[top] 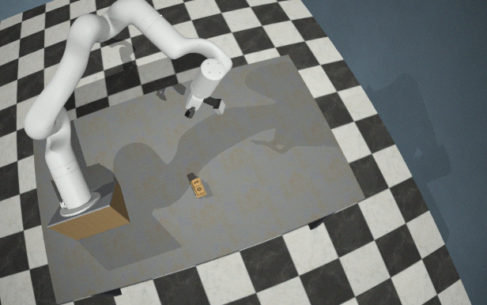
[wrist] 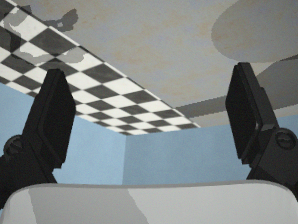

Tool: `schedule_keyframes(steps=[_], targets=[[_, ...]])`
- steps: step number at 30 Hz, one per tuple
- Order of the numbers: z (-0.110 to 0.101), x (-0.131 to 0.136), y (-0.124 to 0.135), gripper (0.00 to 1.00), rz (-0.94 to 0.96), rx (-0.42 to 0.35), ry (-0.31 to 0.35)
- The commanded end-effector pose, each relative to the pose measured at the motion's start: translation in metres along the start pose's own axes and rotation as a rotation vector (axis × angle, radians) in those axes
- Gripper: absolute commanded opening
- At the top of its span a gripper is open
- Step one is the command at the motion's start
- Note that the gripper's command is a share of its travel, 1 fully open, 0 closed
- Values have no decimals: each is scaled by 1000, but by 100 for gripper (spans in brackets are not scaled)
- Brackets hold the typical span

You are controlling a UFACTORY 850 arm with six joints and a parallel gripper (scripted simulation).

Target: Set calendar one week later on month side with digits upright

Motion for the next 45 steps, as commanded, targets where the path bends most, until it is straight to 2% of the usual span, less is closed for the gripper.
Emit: schedule_keyframes(steps=[1,4,10,12,14,17,22,23,25,45], targets=[[9,37,-33,100,154,70,-33],[14,57,-47,100,234,102,-48],[27,115,-79,100,454,185,-82],[27,115,-79,100,454,185,-82],[34,148,-93,100,573,227,-97],[39,169,-100,100,648,253,-106],[52,222,-113,100,837,316,-123],[52,223,-113,100,838,316,-123],[59,249,-117,100,930,345,-128],[60,254,-118,100,959,350,-132]])
Point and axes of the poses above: the point where the finger pads meet when closed, its own z axis out along the fingers, its own x axis across the jaws, y = z × x, the point moved 2 cm from there along -z, back along the fingers, and after that the axes turned 6 degrees about z, right-handed, at the moved point
